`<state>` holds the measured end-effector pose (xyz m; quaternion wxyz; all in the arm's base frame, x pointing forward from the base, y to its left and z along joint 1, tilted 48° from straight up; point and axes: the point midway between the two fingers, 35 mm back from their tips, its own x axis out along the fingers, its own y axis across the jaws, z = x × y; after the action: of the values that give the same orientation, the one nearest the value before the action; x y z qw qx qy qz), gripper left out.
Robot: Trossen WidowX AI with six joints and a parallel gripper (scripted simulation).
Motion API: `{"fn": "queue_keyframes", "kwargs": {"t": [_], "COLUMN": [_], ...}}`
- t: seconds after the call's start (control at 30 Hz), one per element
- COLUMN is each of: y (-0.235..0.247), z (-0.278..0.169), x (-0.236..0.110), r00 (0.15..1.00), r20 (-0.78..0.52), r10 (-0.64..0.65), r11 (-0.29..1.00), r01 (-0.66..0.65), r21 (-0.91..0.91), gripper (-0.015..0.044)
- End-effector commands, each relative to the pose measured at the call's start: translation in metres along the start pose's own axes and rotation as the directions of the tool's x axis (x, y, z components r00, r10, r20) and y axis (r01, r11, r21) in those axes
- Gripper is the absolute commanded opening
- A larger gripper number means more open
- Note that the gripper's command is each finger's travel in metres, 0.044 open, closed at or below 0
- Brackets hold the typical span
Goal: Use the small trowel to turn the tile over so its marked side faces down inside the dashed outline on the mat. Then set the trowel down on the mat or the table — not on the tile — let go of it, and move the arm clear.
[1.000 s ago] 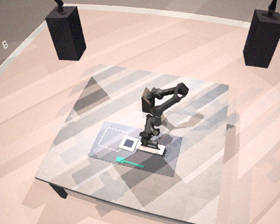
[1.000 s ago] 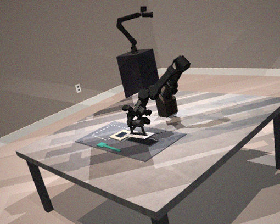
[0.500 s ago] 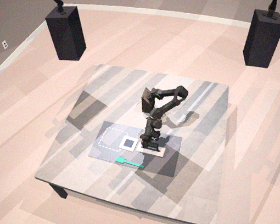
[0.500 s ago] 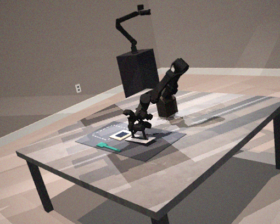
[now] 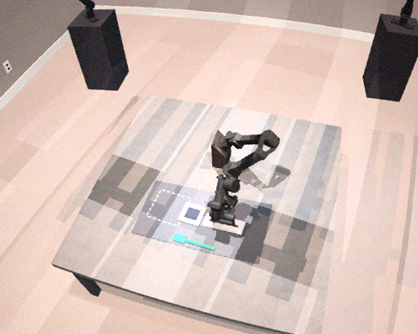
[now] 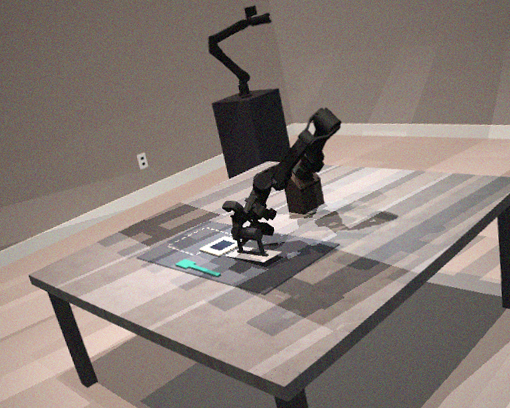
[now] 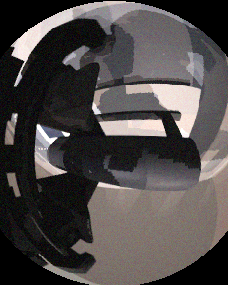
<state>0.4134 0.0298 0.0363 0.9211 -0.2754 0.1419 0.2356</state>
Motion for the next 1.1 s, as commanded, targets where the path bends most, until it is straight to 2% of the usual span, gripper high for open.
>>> {"fn": "queue_keyframes", "kwargs": {"t": [0.0,0.73,1.07], "y": [-0.001,-0.003,-0.003], "z": [-0.012,-0.047,-0.048], "x": [-0.001,-0.005,-0.005], "r00": [1.0,1.0,1.0], "r20": [-0.015,-0.015,-0.015], "r10": [-0.004,-0.004,-0.004], "r11": [1.0,1.0,1.0], "r01": [0.004,0.004,0.004], "r21": [0.006,0.005,0.005], "gripper": [0.0,0.0,0.0]}}
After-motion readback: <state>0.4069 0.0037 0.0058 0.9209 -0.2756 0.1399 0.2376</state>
